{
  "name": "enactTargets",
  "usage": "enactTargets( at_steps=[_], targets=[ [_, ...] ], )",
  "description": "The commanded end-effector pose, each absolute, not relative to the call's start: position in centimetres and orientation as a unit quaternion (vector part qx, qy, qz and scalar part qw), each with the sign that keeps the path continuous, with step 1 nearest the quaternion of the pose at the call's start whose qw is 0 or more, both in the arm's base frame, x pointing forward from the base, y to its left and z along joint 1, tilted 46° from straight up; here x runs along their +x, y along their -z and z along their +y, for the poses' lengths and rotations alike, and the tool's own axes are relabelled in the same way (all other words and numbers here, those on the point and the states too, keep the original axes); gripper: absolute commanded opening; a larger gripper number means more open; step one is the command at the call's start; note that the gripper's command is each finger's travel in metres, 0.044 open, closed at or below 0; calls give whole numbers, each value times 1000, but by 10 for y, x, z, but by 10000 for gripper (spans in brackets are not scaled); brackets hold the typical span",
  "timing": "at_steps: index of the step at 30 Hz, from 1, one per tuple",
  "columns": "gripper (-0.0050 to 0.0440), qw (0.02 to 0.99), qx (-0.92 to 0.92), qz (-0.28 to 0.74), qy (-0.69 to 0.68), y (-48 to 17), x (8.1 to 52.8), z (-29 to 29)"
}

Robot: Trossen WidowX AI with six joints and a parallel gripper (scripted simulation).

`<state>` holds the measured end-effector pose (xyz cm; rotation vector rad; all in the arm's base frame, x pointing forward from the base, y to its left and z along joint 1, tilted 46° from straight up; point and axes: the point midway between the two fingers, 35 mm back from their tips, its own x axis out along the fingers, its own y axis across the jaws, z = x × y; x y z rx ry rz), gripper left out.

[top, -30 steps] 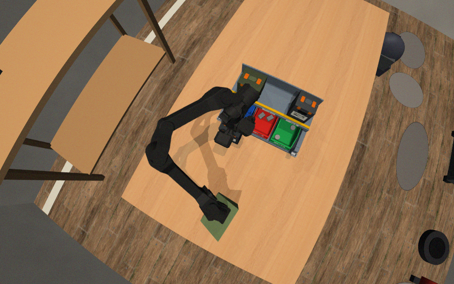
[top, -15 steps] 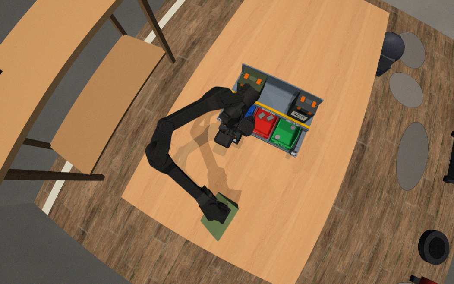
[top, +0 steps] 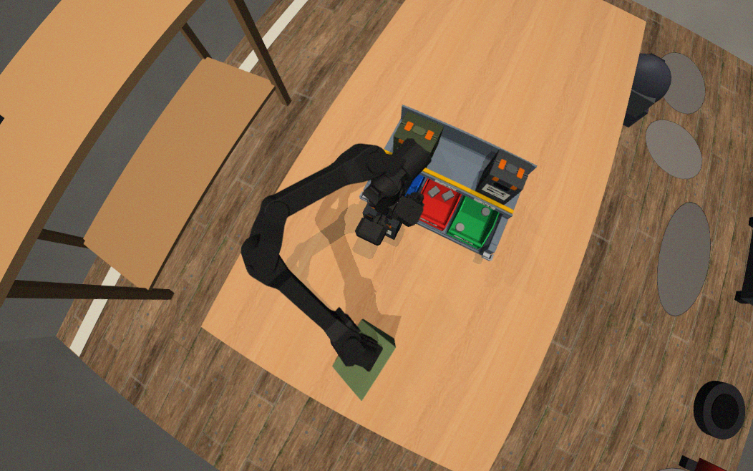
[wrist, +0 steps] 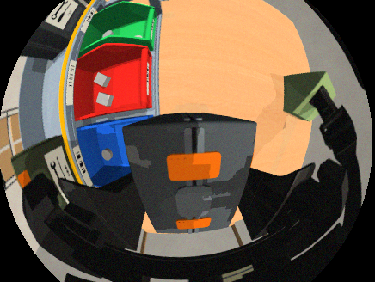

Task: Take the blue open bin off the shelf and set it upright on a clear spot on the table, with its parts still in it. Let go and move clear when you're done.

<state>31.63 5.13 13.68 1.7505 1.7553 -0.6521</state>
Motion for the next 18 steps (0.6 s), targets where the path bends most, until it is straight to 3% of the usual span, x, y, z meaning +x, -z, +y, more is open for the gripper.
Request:
enactTargets(
  at_steps=[1,18],
  targets=[
    [0,293,659,651,239,-143,318,49],
    [0,293,659,651,239,-143,318,49]
  ],
)
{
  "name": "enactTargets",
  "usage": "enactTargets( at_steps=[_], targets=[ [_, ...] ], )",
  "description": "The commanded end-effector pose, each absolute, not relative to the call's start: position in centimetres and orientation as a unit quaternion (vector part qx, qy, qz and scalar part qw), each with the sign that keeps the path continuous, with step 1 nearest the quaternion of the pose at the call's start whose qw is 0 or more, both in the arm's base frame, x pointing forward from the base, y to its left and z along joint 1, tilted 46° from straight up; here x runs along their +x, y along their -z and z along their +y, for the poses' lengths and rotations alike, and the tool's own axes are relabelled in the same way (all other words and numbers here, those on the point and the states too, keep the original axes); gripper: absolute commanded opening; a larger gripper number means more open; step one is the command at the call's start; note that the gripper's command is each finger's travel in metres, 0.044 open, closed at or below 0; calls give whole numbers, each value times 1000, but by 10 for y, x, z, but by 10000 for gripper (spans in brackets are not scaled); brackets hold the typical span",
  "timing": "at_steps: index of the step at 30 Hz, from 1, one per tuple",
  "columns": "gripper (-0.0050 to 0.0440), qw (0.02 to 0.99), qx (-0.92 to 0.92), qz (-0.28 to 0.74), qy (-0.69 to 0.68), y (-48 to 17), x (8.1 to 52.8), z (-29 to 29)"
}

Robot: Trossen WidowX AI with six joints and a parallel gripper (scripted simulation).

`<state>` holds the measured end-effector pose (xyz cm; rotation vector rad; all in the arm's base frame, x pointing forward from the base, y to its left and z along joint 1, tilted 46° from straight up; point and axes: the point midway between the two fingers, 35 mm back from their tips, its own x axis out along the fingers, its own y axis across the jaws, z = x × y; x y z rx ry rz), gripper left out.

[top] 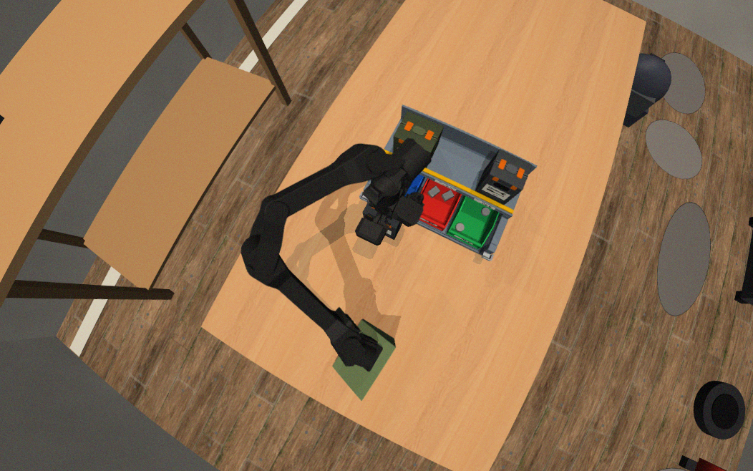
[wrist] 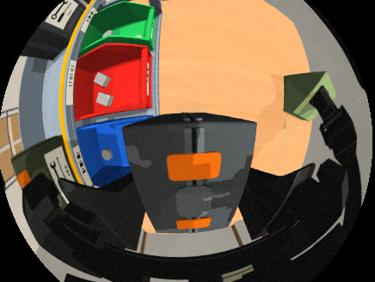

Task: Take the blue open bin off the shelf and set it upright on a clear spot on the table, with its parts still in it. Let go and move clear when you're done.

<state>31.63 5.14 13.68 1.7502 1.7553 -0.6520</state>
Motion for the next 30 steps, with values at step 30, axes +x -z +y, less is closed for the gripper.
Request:
enactTargets(
  at_steps=[30],
  targets=[
    [0,296,665,643,238,-147,318,43]
  ],
)
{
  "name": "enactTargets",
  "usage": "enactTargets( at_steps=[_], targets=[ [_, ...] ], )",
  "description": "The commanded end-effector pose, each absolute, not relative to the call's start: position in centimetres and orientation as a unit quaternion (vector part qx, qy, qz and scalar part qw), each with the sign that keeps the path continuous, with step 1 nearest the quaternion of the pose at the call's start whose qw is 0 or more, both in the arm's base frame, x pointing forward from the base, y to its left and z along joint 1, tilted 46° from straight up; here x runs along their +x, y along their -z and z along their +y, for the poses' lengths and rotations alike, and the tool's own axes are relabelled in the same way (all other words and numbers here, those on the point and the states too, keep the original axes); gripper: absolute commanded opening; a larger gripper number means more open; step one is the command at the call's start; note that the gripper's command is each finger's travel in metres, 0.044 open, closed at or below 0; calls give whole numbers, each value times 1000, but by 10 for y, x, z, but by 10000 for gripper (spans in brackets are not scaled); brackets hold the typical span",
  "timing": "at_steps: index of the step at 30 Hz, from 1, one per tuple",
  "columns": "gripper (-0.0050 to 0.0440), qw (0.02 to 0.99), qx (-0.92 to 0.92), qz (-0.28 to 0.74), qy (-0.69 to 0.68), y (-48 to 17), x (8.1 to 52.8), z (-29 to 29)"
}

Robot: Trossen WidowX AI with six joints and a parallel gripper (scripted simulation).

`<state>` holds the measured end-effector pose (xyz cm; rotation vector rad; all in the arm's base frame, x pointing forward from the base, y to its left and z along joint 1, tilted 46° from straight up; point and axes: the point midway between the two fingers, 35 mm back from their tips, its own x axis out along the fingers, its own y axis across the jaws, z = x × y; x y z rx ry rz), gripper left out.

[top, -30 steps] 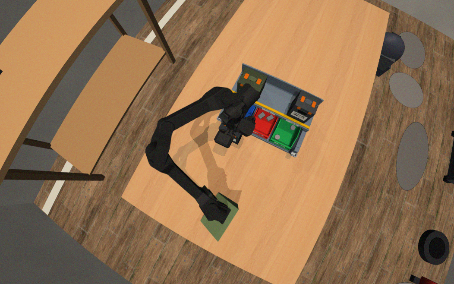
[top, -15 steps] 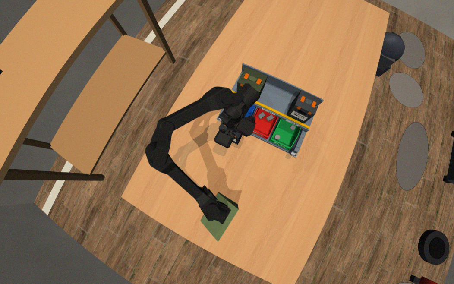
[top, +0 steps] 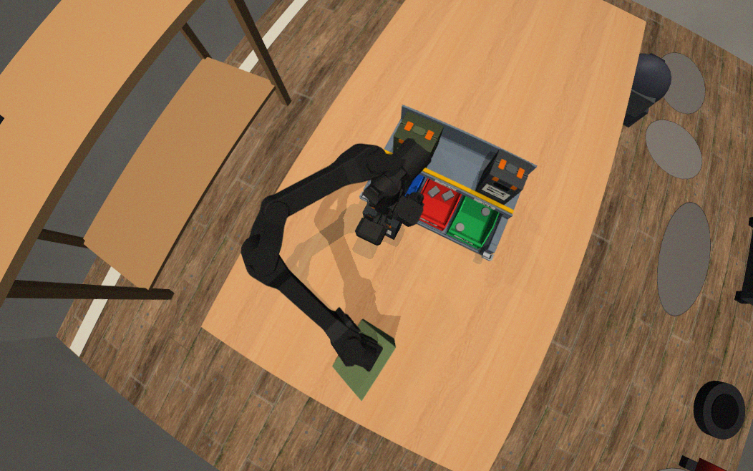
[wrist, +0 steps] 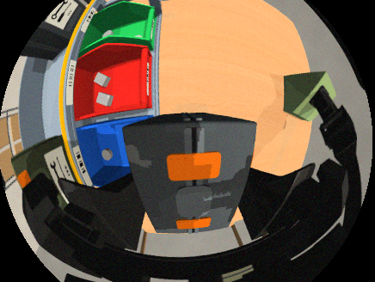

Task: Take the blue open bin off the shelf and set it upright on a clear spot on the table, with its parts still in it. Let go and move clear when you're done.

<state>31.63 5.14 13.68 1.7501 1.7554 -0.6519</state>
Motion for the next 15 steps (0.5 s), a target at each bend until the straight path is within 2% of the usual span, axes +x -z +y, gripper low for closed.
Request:
enactTargets(
  at_steps=[1,15],
  targets=[
    [0,296,665,643,238,-147,318,43],
    [0,296,665,643,238,-147,318,43]
  ],
)
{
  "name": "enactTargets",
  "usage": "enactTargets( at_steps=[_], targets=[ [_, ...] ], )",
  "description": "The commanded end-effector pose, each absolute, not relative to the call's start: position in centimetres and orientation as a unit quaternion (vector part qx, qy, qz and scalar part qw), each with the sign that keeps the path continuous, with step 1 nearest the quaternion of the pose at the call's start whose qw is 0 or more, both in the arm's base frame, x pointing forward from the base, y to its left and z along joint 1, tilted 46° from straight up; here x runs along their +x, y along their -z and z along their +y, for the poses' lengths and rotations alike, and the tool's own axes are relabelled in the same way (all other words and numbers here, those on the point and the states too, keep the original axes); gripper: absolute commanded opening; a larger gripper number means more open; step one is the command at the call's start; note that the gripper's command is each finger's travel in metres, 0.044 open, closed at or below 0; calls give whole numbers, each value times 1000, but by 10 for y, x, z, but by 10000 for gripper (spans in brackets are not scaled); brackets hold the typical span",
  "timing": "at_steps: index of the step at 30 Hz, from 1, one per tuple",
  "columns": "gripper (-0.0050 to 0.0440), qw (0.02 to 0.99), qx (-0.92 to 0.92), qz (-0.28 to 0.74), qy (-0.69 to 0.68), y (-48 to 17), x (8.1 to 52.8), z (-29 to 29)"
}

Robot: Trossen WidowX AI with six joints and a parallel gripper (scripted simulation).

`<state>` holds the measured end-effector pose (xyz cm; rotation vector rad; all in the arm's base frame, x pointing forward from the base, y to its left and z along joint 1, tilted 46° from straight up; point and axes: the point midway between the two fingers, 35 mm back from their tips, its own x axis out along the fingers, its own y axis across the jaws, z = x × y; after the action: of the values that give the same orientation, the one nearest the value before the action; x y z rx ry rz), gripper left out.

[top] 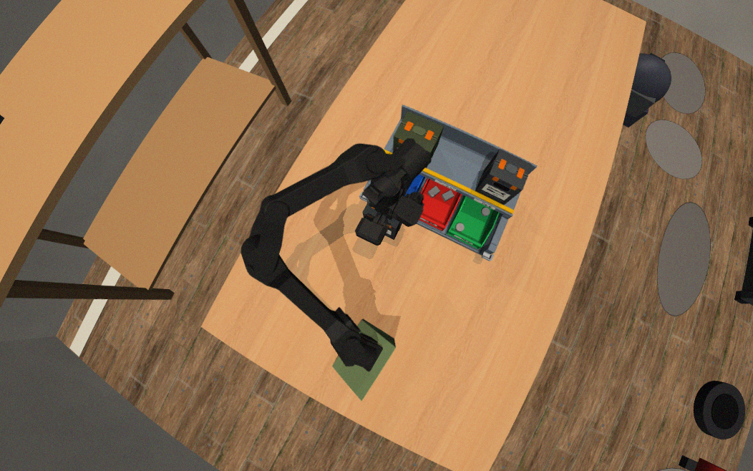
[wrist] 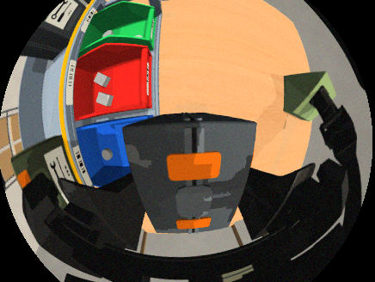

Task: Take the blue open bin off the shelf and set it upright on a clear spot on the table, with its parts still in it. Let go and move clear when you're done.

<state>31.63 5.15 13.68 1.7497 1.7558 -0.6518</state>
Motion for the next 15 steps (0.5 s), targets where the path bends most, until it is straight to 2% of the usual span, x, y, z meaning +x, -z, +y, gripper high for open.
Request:
enactTargets(
  at_steps=[1,15],
  targets=[
    [0,296,665,643,238,-147,318,43],
    [0,296,665,643,238,-147,318,43]
  ],
)
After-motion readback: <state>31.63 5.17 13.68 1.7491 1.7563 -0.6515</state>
